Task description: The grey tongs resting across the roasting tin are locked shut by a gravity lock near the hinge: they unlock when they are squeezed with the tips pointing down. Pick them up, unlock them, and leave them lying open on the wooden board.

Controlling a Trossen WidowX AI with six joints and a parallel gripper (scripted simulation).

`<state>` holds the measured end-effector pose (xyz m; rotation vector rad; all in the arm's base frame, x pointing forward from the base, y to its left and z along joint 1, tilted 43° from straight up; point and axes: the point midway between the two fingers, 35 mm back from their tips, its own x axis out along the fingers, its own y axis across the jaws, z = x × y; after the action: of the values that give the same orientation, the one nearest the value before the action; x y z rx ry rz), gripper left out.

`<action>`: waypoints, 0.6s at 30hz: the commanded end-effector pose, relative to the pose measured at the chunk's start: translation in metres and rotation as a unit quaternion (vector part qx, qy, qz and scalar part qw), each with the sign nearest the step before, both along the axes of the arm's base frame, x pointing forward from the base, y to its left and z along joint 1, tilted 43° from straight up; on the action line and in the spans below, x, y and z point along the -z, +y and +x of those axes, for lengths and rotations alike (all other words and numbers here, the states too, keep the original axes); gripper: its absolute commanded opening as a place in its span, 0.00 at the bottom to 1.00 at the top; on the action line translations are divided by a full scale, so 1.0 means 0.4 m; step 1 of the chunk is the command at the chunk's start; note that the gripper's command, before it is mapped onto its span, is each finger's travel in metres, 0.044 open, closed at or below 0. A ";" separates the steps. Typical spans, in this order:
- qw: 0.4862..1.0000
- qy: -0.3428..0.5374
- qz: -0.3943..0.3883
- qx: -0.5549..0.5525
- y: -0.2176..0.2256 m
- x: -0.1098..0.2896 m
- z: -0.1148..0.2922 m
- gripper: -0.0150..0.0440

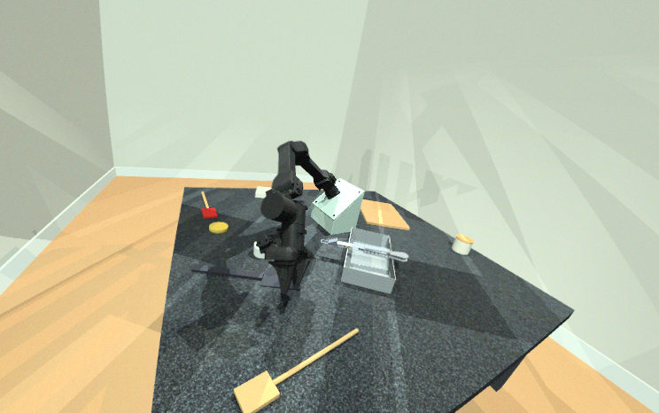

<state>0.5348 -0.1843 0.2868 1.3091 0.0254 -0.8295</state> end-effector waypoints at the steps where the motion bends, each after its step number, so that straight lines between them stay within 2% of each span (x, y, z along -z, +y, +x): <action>1: 1.000 0.002 0.001 0.000 0.002 0.003 0.000 0.89; 5: 0.999 0.031 0.024 -0.003 0.047 0.053 0.002 0.71; 6: 0.999 0.042 0.032 -0.004 0.063 0.072 0.001 0.69; 11: 0.989 0.123 0.083 0.001 0.174 0.195 -0.025 0.69; 15: 0.970 0.214 0.116 0.018 0.284 0.308 -0.087 0.69; 18: 0.959 0.257 0.120 0.027 0.332 0.351 -0.121 0.69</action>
<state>0.5016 -0.0665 0.1673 1.3267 0.4572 -1.1363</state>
